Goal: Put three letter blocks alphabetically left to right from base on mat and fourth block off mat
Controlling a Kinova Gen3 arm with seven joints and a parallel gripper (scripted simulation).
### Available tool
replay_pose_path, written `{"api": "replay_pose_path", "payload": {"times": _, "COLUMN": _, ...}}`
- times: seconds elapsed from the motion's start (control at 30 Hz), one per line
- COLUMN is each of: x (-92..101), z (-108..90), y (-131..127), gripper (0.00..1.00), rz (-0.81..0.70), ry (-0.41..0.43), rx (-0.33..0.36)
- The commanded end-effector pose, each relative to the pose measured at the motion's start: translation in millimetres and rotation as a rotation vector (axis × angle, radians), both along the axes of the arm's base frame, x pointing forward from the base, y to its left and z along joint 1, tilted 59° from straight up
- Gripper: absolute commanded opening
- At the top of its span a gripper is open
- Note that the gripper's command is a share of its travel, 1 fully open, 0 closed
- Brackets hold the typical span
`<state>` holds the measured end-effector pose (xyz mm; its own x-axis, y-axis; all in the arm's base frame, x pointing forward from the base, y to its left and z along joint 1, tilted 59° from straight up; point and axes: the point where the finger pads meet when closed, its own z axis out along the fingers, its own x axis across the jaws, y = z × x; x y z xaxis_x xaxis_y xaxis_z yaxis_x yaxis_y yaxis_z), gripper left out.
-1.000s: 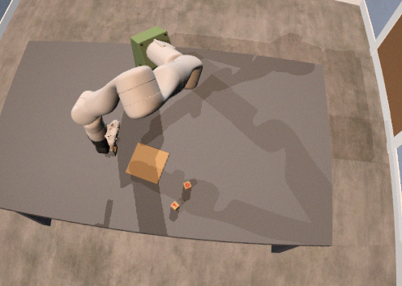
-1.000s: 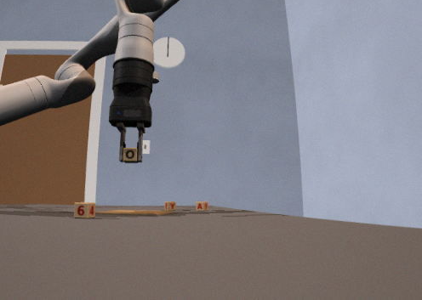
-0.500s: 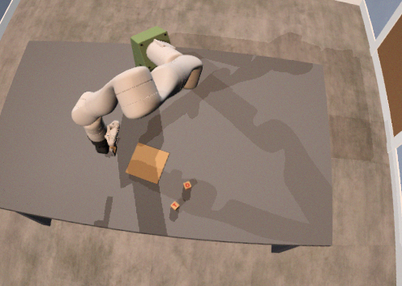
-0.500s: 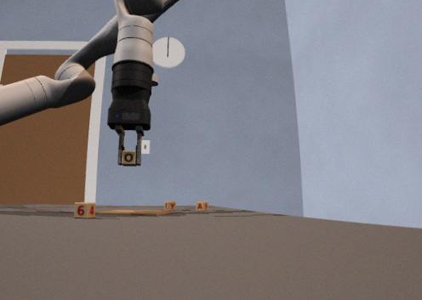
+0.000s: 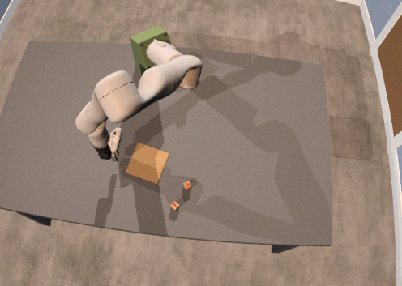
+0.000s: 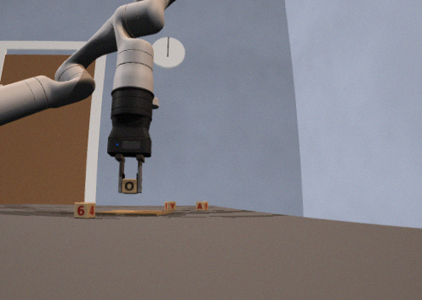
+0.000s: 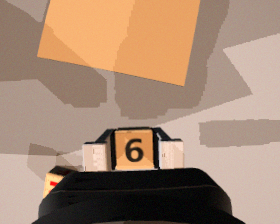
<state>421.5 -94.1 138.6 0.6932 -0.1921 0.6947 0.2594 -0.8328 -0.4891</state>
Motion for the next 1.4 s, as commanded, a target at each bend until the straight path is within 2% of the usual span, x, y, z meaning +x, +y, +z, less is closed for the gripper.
{"api": "replay_pose_path", "payload": {"times": 0.0, "x": 10.7, "z": -10.0, "y": 15, "gripper": 0.49, "rz": 0.013, "ry": -0.003, "rx": 0.011}}
{"api": "replay_pose_path", "payload": {"times": 0.27, "x": 23.7, "z": -19.2, "y": 24, "gripper": 0.49, "rz": 0.012, "ry": -0.004, "rx": 0.010}}
{"api": "replay_pose_path", "payload": {"times": 1.37, "x": 23.9, "z": -19.0, "y": 23, "gripper": 0.49, "rz": 0.012, "ry": -0.007, "rx": 0.013}}
